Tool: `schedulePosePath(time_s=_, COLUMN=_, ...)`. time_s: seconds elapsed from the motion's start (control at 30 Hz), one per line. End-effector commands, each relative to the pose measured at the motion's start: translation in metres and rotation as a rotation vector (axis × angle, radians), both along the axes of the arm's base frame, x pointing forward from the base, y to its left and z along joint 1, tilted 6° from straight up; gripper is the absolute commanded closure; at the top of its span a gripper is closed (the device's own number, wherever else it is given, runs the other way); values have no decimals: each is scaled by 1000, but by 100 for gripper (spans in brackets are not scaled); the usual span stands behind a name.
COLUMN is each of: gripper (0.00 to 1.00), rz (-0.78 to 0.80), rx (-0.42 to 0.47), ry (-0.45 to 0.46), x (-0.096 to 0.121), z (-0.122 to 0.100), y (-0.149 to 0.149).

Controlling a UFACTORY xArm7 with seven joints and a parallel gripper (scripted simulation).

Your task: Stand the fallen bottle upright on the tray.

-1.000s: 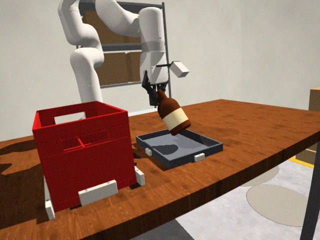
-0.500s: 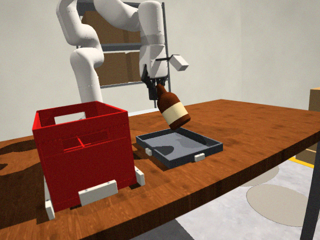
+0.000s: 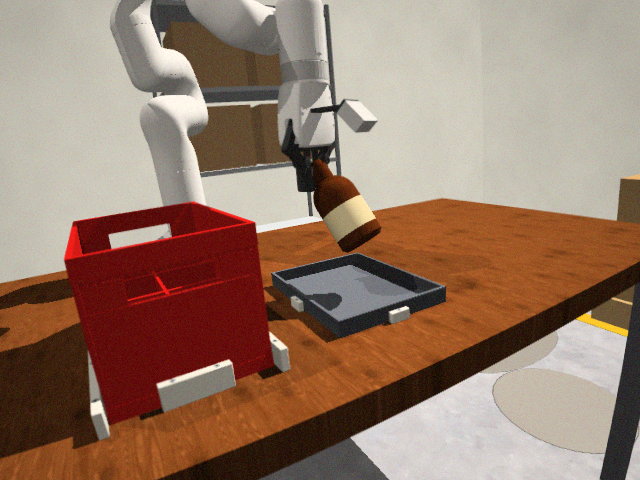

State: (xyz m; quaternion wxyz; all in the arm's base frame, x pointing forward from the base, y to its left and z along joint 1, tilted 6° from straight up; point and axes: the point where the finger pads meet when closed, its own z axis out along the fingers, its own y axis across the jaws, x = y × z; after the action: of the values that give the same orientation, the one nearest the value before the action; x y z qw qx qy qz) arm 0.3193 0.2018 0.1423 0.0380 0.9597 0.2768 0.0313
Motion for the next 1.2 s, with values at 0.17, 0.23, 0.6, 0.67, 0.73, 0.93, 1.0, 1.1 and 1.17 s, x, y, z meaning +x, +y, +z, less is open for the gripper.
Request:
schedulePosePath(time_s=0.17, gripper=100, rz=0, rx=3, ry=-3, x=1, z=7, y=1)
schedulePosePath(time_s=0.23, gripper=100, rz=0, rx=3, ry=-3, x=0, z=8, y=1)
schedulePosePath(time_s=0.6, gripper=100, rz=0, rx=3, ry=-3, x=0, z=10, y=1)
schedulePosePath(time_s=0.67, gripper=100, rz=0, rx=3, ry=-3, x=0, z=10, y=1)
schedulePosePath(time_s=0.73, gripper=100, rz=0, rx=3, ry=-3, x=0, z=11, y=1)
schedulePosePath(time_s=0.93, gripper=100, rz=0, rx=3, ry=-3, x=0, z=11, y=1)
schedulePosePath(time_s=1.0, gripper=100, rz=0, rx=3, ry=-3, x=0, z=11, y=1)
schedulePosePath(time_s=1.1, gripper=100, rz=0, rx=3, ry=-3, x=0, z=11, y=1)
schedulePosePath(time_s=1.17, gripper=100, rz=0, rx=3, ry=-3, x=0, z=11, y=1)
